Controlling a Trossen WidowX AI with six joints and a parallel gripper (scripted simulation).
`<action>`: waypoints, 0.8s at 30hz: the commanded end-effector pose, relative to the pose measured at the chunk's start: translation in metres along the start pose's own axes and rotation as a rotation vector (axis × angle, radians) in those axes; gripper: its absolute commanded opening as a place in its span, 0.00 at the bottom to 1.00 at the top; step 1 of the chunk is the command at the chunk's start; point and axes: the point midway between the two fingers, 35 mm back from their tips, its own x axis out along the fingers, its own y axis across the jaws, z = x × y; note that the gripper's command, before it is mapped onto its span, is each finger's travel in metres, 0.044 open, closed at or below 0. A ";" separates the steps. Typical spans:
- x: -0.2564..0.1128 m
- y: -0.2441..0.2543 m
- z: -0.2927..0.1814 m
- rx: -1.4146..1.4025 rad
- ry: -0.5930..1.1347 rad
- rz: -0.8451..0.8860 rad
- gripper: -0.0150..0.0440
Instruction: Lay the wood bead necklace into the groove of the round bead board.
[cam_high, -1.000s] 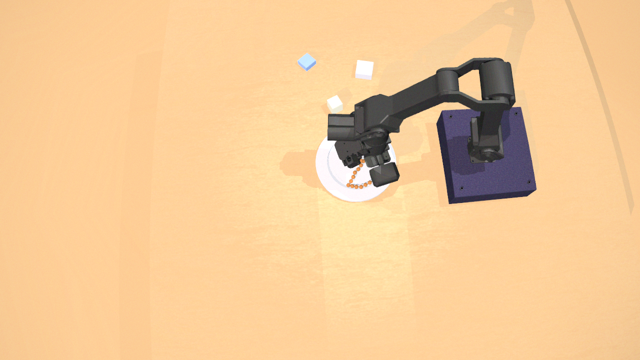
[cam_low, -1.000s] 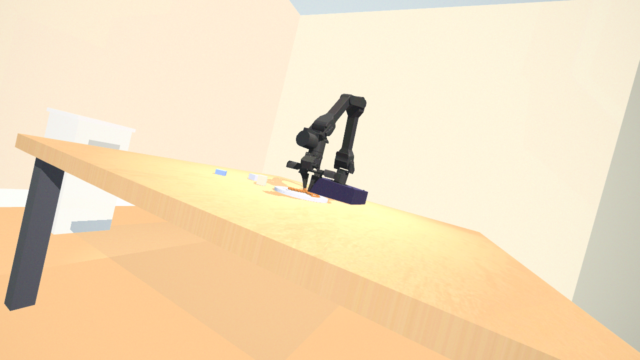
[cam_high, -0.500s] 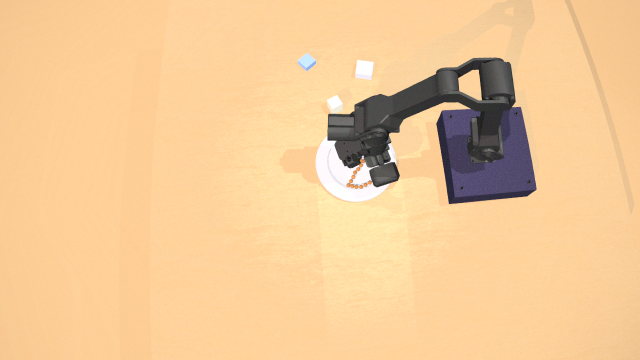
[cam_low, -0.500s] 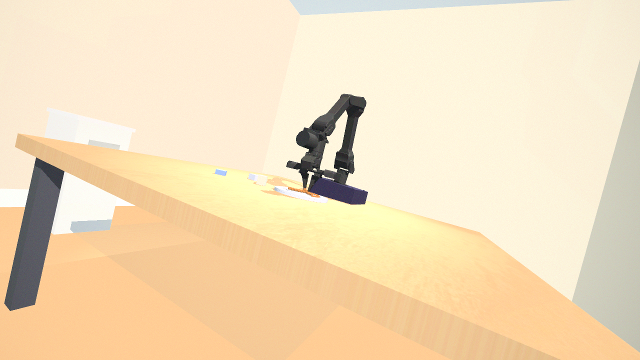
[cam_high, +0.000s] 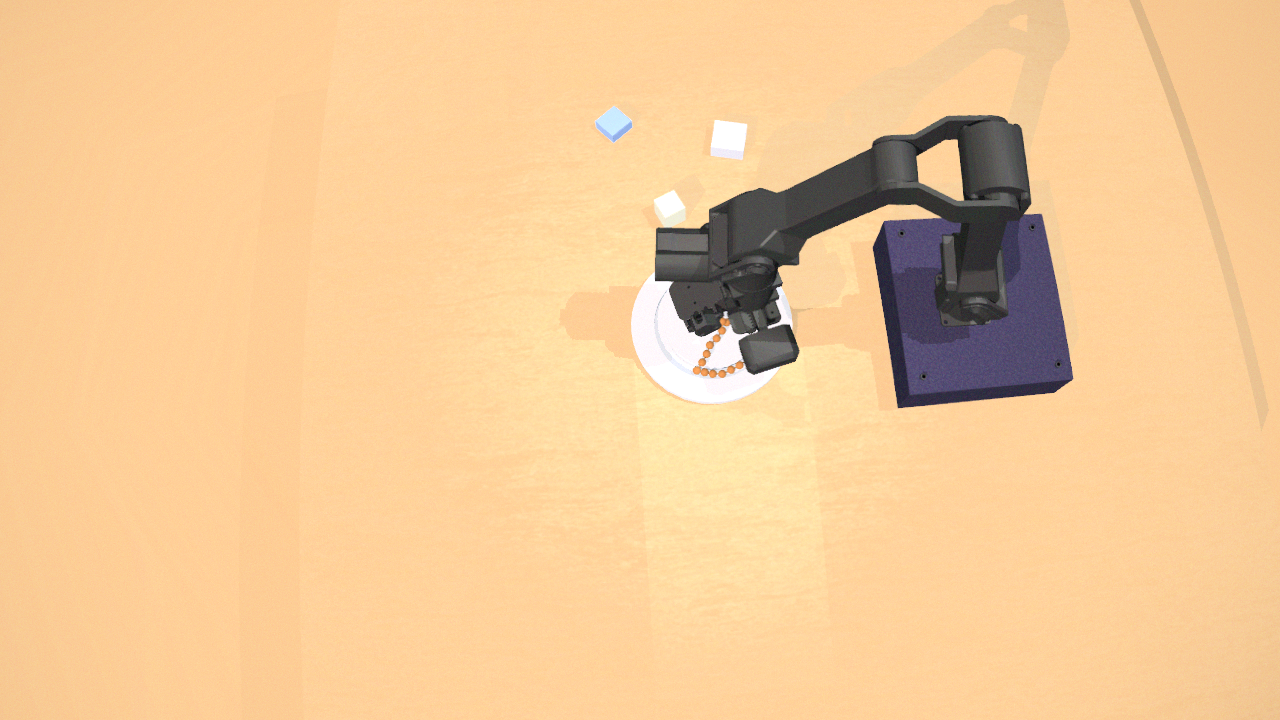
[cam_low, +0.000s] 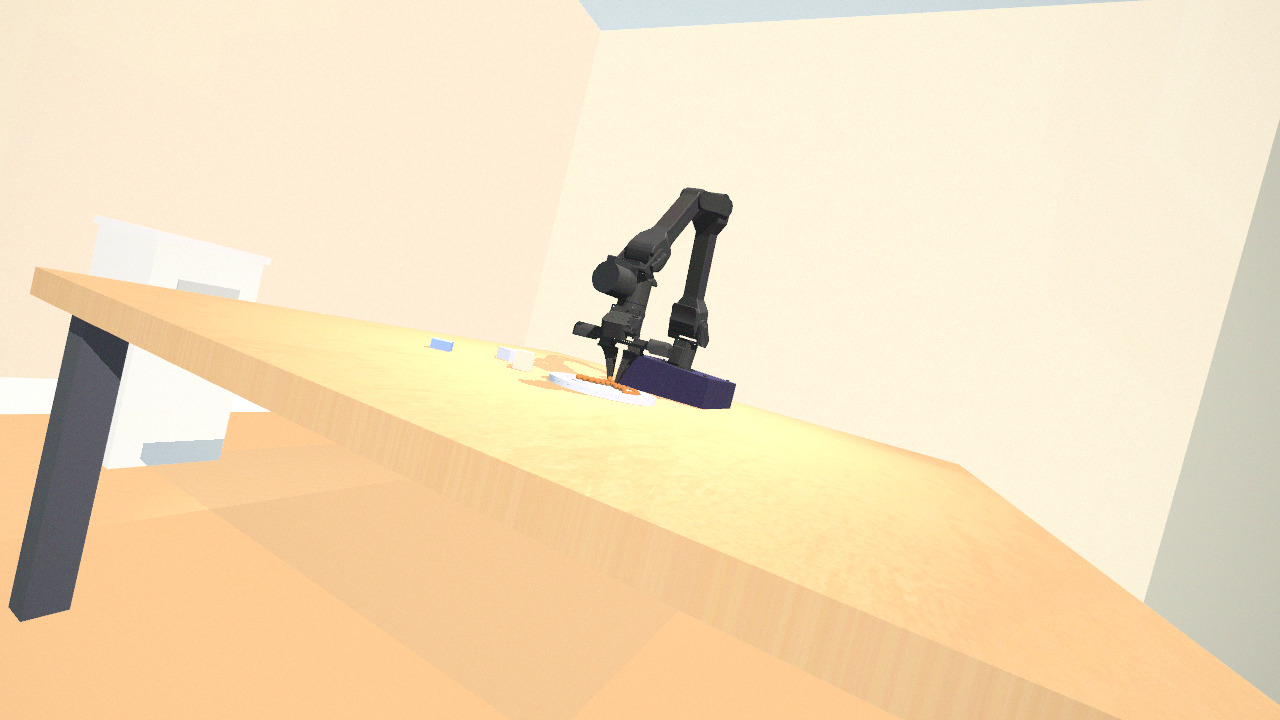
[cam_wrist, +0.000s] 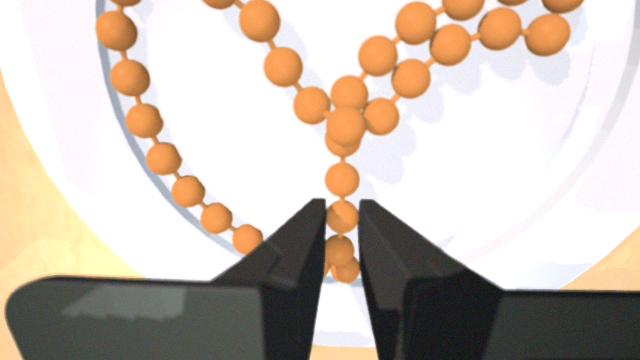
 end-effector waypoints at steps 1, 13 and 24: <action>0.000 0.000 0.000 0.000 -0.001 0.000 0.25; 0.000 0.000 0.000 0.000 -0.001 0.000 0.25; -0.006 -0.004 -0.003 0.000 0.001 -0.002 0.25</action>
